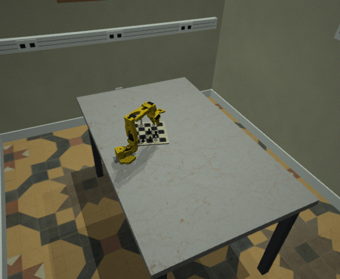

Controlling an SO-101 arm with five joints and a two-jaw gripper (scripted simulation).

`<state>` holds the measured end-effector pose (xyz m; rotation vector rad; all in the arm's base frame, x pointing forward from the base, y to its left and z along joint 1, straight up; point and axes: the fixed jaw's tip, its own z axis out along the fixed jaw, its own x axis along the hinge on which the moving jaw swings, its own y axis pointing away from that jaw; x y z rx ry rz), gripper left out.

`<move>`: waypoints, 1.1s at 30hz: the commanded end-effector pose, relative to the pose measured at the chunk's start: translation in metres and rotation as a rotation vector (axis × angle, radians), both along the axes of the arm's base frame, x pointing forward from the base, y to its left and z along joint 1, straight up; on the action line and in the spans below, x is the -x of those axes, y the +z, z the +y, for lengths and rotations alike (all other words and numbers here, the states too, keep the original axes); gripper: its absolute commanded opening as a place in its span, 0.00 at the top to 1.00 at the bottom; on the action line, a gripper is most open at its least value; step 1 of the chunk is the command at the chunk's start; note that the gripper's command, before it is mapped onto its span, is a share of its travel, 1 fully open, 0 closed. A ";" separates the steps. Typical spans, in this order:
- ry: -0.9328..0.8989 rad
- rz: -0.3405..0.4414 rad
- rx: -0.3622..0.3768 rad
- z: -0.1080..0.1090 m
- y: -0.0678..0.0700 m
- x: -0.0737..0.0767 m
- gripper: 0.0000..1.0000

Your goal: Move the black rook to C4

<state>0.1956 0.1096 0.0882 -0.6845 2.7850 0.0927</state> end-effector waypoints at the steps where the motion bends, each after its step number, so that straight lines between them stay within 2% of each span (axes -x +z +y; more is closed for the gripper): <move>1: -0.002 -0.005 -0.007 0.001 -0.001 0.002 0.88; 16: -0.002 -0.005 -0.007 0.002 -0.005 0.002 0.88; 24: -0.002 -0.005 -0.007 0.002 -0.020 0.002 0.88; 26: -0.002 -0.005 -0.007 0.002 -0.020 0.002 0.88; 33: -0.002 -0.005 -0.007 0.002 -0.039 0.001 0.88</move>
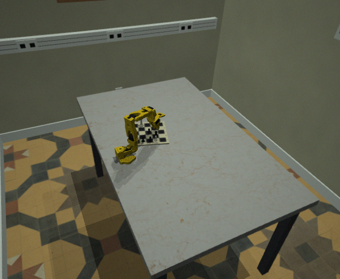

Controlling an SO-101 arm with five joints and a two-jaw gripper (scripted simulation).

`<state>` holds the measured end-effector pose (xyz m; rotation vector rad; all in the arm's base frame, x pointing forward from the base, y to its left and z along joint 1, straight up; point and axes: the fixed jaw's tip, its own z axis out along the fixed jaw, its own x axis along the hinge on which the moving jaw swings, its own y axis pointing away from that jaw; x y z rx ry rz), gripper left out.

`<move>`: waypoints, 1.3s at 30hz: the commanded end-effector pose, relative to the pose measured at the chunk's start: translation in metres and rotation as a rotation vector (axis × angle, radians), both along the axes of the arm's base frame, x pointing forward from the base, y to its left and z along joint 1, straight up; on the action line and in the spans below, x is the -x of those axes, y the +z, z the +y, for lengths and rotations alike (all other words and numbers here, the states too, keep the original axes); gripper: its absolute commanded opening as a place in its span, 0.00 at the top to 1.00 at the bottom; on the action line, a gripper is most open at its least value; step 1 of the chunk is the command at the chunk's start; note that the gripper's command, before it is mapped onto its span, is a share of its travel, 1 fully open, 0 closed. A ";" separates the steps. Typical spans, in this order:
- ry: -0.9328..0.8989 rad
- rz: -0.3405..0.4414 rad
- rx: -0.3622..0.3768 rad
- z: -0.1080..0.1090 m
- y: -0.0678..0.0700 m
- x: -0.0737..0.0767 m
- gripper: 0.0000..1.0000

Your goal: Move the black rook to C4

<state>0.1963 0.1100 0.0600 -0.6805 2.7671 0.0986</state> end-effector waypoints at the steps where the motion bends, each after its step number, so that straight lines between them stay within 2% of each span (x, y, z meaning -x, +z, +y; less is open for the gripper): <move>1: -0.002 0.012 0.001 0.002 -0.014 0.002 0.88; 8: -0.002 0.012 0.001 0.002 -0.031 0.002 0.88; 17: -0.002 0.012 0.001 0.002 -0.042 0.002 0.88; 39: -0.002 0.013 0.002 0.000 -0.044 0.006 0.88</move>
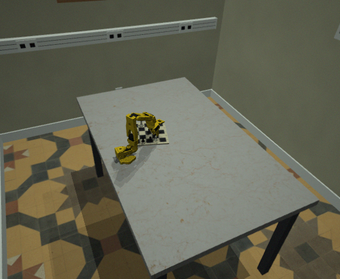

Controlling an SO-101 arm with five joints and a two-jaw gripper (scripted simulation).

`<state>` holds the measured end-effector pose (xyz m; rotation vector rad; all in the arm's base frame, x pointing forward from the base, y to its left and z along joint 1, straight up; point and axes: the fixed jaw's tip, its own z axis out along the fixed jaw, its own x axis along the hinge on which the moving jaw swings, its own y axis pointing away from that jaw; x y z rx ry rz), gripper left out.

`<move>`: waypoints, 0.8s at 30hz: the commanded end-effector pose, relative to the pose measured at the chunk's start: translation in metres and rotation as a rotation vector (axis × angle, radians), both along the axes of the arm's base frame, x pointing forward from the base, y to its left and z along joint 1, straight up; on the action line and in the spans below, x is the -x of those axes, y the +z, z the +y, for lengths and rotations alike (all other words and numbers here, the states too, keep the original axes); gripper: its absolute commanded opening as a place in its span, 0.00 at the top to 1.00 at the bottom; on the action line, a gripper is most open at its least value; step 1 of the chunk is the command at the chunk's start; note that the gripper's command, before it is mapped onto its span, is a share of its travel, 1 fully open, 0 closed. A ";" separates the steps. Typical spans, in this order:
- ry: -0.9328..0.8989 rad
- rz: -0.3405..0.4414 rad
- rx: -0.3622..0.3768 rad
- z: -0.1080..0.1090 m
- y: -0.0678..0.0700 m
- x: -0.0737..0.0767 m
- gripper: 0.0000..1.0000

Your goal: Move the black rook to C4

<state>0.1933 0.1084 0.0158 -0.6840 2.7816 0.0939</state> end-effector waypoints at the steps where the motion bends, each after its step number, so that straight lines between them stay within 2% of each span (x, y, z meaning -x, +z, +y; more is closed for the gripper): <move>1: -0.002 0.000 -0.005 0.001 0.000 0.003 0.88; 24: -0.002 -0.001 -0.006 0.003 0.009 -0.002 0.88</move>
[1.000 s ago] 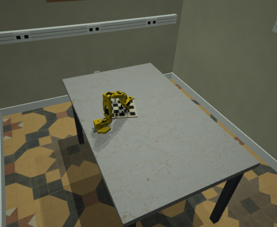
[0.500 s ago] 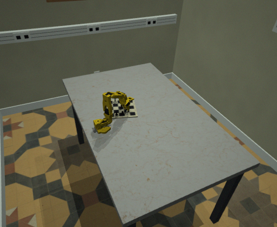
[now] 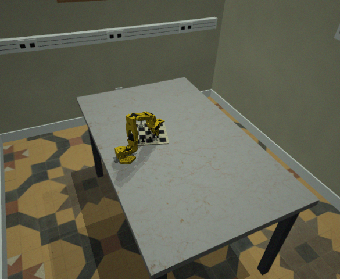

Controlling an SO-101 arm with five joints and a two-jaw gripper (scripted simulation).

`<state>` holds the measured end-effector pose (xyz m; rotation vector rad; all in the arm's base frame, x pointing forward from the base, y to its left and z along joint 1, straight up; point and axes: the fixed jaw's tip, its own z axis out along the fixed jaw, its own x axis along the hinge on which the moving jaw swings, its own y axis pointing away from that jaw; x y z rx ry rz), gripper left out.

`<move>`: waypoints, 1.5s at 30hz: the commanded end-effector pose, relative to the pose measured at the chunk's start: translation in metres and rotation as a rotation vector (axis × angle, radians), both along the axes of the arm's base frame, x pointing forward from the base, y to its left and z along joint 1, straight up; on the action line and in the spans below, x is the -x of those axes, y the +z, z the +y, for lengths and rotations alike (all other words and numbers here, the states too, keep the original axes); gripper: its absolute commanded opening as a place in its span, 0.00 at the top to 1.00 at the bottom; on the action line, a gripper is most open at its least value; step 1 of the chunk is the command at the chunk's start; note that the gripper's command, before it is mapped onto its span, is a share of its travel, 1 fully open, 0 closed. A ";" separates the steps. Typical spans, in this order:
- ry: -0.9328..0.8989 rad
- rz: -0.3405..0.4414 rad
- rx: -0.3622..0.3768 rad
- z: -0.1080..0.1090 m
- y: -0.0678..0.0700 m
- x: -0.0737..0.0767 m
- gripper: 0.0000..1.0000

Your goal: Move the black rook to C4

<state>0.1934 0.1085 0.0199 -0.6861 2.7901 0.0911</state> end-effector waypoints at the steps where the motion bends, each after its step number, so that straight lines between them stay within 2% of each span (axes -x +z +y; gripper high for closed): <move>1: -0.002 -0.009 -0.010 0.004 0.006 -0.002 0.88; 27: -0.003 -0.010 -0.008 0.003 0.007 -0.004 0.88; 45: -0.014 -0.010 -0.008 -0.001 0.002 -0.003 0.88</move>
